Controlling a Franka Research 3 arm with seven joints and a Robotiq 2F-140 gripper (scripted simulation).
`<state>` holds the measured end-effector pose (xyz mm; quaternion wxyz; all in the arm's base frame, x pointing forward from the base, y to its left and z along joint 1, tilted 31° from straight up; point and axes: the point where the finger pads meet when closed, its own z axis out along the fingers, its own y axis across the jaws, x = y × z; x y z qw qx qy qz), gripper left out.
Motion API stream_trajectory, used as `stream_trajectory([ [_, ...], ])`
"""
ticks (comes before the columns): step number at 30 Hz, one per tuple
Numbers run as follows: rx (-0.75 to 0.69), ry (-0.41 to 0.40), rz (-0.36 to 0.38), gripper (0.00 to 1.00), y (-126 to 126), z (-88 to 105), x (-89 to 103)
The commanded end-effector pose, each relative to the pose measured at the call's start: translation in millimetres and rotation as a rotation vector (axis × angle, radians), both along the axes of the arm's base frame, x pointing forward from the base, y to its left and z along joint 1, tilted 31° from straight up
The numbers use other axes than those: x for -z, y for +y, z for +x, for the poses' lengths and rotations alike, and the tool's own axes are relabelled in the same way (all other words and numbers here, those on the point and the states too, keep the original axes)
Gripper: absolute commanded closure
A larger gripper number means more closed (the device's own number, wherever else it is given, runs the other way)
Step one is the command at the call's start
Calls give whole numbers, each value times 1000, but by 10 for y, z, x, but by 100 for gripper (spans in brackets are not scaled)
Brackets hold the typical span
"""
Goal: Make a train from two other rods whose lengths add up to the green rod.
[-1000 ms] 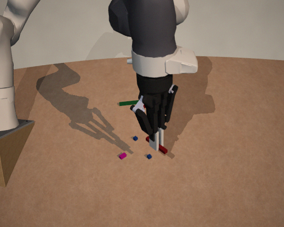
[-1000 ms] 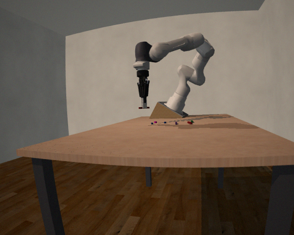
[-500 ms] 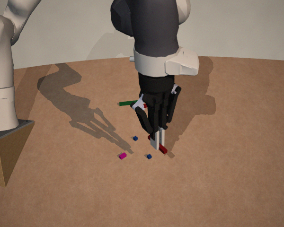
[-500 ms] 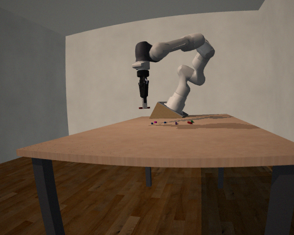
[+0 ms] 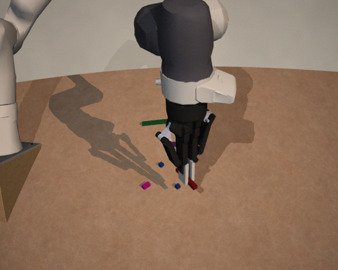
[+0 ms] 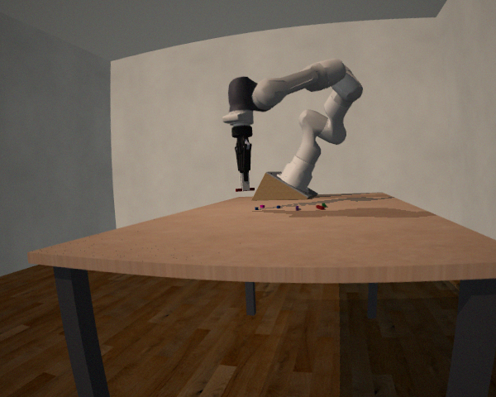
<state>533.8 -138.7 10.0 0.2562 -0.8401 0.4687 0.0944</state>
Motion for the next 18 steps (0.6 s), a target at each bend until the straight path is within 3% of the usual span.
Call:
stream_trajectory([
  [1,8,-5,-5,97,40,34,98],
  [10,8,-5,-5,97,228,70,408],
  [18,8,-5,-5,97,288,82,508],
])
